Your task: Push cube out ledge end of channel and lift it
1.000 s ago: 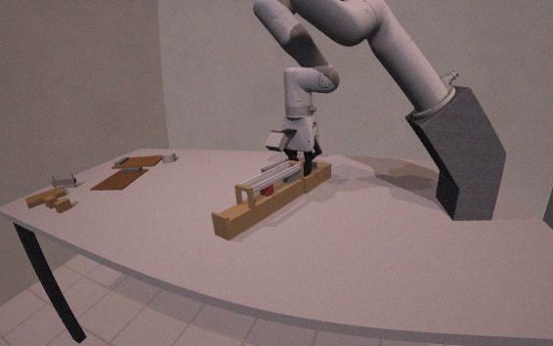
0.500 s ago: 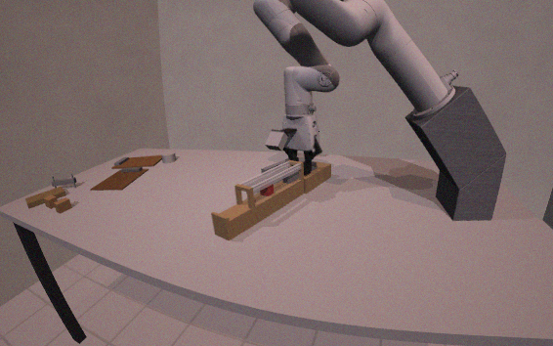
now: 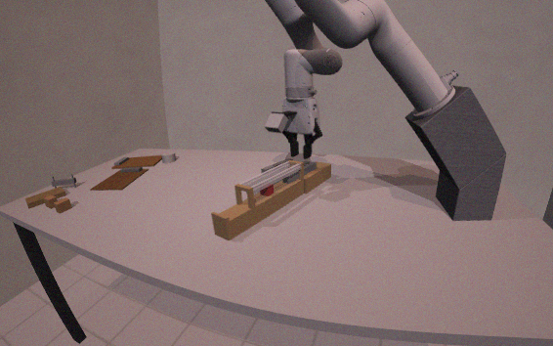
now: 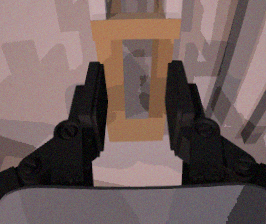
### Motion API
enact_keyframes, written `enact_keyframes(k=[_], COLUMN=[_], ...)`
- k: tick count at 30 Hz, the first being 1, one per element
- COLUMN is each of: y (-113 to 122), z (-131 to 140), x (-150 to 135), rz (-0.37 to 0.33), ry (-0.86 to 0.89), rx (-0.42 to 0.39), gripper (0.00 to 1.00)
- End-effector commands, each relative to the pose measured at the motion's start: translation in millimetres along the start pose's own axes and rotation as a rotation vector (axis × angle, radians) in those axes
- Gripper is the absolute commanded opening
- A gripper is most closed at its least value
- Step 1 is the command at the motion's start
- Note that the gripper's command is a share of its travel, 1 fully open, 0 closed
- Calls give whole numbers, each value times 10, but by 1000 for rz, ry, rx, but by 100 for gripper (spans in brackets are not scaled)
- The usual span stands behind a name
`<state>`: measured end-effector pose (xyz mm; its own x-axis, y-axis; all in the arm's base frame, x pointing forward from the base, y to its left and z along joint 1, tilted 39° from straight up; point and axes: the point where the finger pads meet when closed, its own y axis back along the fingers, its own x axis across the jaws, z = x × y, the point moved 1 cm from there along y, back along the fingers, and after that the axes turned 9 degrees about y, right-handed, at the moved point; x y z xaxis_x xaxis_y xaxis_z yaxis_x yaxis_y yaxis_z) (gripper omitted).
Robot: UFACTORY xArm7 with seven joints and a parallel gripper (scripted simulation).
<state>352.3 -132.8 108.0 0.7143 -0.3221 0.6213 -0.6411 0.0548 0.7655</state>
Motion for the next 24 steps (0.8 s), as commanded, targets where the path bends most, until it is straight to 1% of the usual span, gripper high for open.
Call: enact_keyframes(k=[1, 5, 19, 22, 24], y=[149, 185, 187, 179, 166], z=[2, 3, 4, 54, 153], x=[18, 18, 21, 145, 366], rz=[-17, -17, -16, -2, 23], ry=[-2, -2, -3, -9, -21], rx=[15, 15, 15, 19, 27], gripper=[38, 38, 38, 38, 38])
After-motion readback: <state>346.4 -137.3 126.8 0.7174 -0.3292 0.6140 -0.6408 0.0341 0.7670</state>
